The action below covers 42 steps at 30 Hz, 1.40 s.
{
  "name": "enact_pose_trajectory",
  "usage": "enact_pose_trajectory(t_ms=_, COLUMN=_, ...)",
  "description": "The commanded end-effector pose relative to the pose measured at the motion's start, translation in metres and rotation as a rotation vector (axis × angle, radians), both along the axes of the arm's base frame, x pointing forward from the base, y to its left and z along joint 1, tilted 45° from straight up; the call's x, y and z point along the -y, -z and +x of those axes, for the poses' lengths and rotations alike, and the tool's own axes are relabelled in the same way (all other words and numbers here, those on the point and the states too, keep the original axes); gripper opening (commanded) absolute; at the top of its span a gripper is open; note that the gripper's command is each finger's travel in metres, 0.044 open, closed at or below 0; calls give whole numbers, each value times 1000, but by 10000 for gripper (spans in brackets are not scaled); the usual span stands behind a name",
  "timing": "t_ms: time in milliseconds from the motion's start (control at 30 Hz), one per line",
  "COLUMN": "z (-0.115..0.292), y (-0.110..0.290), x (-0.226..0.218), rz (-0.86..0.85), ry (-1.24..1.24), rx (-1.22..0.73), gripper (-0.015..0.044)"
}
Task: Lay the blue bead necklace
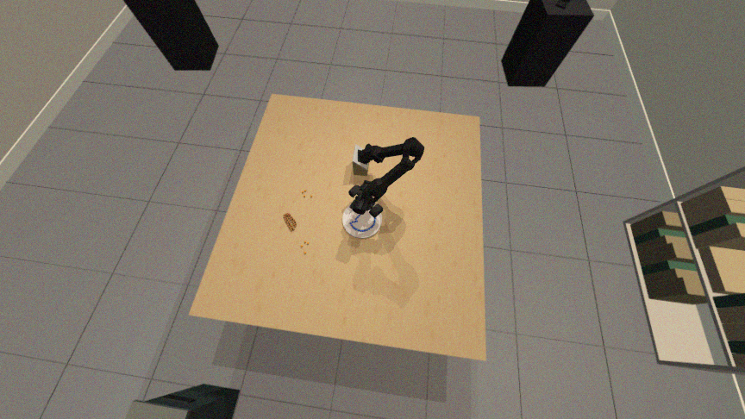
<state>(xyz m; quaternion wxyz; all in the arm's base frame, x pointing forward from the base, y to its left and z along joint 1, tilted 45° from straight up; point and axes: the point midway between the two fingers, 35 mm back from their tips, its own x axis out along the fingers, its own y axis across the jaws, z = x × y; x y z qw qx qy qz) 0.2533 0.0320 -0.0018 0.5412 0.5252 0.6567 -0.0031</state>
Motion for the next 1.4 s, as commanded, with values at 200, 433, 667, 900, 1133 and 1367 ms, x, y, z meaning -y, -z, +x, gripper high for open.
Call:
enact_pose_trajectory(t_ms=200, z=0, y=0, x=0, rz=2, ry=-1, rx=1, gripper=210)
enact_pose_trajectory(t_ms=433, z=-2, y=-3, x=3, rz=2, ry=-1, rx=-7, gripper=394)
enact_pose_trajectory(t_ms=667, z=-3, y=-5, x=4, rz=2, ry=-2, rx=-10, gripper=440)
enact_pose_trajectory(t_ms=900, z=-3, y=-5, x=4, rz=2, ry=-2, rx=-10, gripper=440)
enact_pose_trajectory(t_ms=1133, z=-3, y=-5, x=4, rz=2, ry=-2, rx=-10, gripper=440)
enact_pose_trajectory(t_ms=1367, z=0, y=-14, x=17, rz=-11, ry=-60, rx=47, gripper=335)
